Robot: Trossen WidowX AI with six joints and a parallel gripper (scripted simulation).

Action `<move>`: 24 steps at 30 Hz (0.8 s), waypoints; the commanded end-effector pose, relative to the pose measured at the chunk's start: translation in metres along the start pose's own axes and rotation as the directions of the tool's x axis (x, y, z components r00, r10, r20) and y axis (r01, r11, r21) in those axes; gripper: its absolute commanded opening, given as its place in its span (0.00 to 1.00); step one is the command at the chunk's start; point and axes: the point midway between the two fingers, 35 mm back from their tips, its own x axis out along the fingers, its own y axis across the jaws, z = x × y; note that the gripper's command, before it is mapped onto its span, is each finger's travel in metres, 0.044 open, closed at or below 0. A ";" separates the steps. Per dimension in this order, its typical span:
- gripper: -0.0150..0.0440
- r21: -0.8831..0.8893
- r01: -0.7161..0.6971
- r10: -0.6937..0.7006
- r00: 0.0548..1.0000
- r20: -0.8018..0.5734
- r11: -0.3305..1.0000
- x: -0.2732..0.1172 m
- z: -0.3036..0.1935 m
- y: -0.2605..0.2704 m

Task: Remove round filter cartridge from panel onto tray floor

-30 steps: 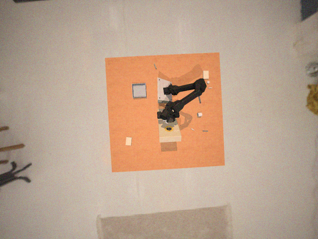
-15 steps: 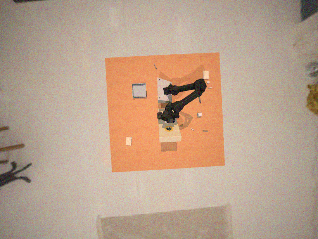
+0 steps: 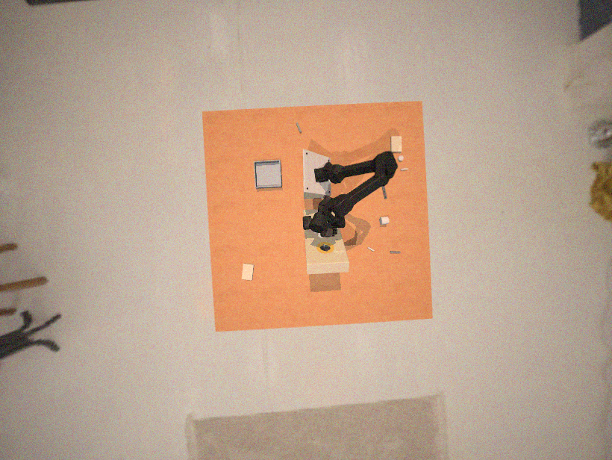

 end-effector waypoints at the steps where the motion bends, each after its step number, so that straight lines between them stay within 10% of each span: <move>1: 0.26 -0.004 0.002 -0.002 1.000 0.001 1.000 -0.004 0.008 0.000; 24: 0.25 0.001 0.006 -0.006 1.000 -0.004 1.000 -0.093 0.027 -0.003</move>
